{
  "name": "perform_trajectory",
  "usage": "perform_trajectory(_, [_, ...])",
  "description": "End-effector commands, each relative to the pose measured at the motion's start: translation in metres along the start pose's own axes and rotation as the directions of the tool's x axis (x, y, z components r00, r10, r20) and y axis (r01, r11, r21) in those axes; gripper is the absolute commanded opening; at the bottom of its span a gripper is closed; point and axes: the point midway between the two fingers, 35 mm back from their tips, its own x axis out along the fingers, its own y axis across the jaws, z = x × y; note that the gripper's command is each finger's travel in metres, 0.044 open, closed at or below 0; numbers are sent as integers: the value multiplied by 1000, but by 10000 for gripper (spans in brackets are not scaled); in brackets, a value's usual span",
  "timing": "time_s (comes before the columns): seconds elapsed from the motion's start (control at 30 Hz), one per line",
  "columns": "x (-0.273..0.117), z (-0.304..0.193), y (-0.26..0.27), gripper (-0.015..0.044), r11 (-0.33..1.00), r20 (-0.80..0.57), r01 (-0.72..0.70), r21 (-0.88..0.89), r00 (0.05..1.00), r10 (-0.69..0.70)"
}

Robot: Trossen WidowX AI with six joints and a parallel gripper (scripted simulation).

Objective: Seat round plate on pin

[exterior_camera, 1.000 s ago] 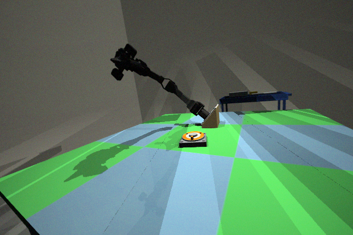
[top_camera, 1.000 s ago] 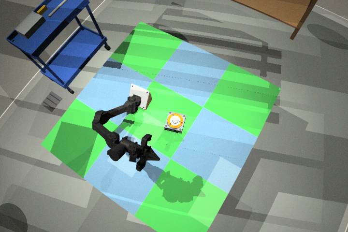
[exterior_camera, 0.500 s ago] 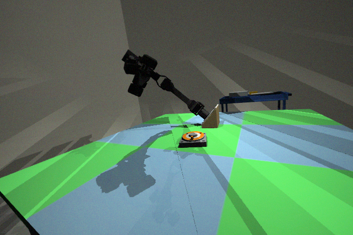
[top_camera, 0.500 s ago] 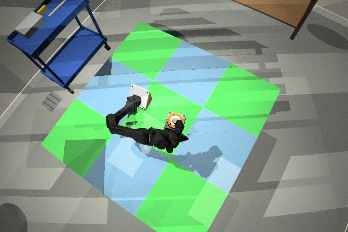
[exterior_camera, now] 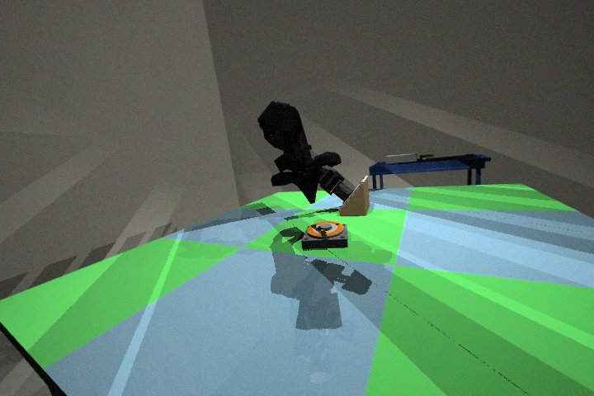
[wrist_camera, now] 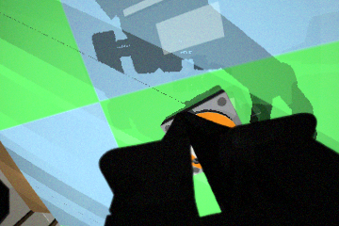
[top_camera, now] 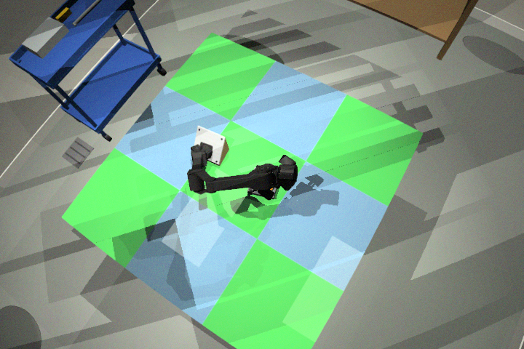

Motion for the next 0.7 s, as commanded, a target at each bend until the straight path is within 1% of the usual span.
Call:
perform_trajectory(0.0, [33,-36,7,0,978,-102,182,-99,976,-191])
perform_trajectory(0.07, [40,-47,8,0,962,-121,238,-137,960,-254])
perform_trajectory(0.1, [41,-48,8,0,959,-123,245,-142,957,-263])
perform_trajectory(0.4, [42,-49,9,0,959,-123,245,-142,957,-263])
perform_trajectory(0.67, [76,-53,-1,0,959,-122,246,-141,957,-263])
